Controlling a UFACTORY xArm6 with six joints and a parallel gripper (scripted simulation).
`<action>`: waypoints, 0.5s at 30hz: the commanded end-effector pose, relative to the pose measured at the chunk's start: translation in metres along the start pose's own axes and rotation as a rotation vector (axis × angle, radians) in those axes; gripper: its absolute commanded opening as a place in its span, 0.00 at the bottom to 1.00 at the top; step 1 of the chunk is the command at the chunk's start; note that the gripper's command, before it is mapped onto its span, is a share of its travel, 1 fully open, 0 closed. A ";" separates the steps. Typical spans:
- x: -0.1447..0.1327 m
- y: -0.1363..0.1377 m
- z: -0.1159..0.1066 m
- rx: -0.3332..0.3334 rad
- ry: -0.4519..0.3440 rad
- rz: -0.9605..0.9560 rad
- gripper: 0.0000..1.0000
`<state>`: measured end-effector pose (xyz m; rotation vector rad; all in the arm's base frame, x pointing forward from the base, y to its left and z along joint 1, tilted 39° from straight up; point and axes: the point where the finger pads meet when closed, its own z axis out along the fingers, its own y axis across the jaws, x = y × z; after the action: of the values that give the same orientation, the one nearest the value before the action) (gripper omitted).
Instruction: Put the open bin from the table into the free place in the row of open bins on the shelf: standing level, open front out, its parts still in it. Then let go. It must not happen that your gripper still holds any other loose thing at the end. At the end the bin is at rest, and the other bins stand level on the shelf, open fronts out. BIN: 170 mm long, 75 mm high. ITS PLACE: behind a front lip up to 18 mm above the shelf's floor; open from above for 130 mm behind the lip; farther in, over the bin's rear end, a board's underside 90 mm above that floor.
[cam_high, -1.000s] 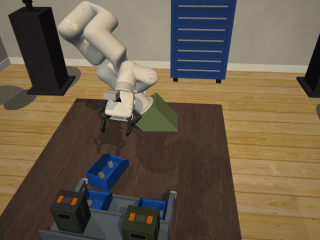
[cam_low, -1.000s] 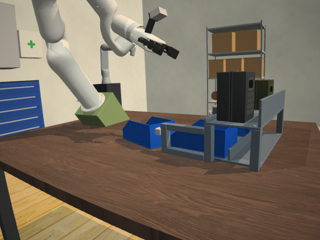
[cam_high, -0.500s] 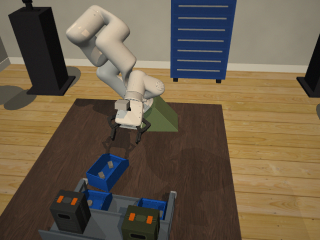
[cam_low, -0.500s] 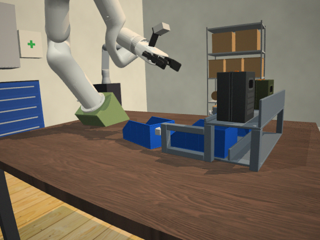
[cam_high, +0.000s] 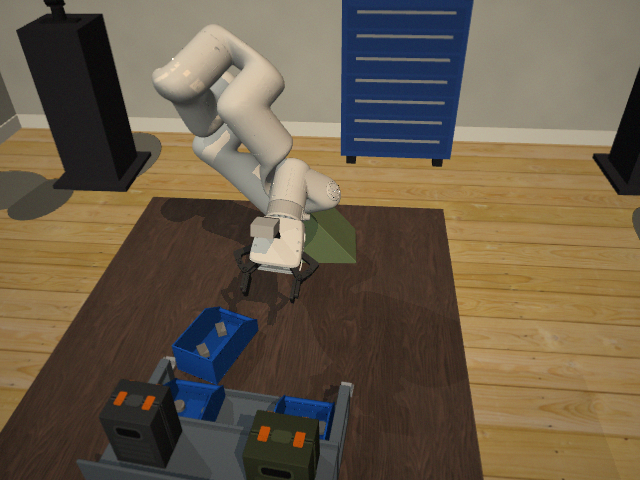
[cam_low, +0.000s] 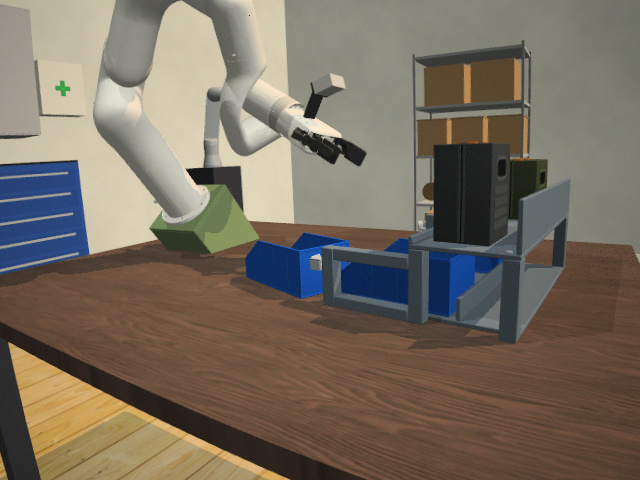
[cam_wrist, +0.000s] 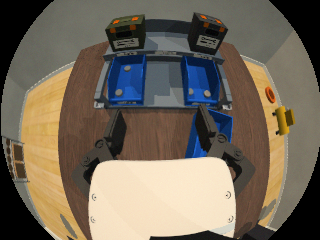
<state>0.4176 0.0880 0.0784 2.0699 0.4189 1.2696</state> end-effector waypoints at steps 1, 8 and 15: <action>0.001 -0.001 0.000 0.000 0.003 0.002 1.00; 0.007 0.005 -0.002 0.000 0.003 0.002 1.00; 0.007 0.005 -0.002 0.000 0.003 0.002 1.00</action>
<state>0.4184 0.0883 0.0861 2.0693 0.4187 1.2705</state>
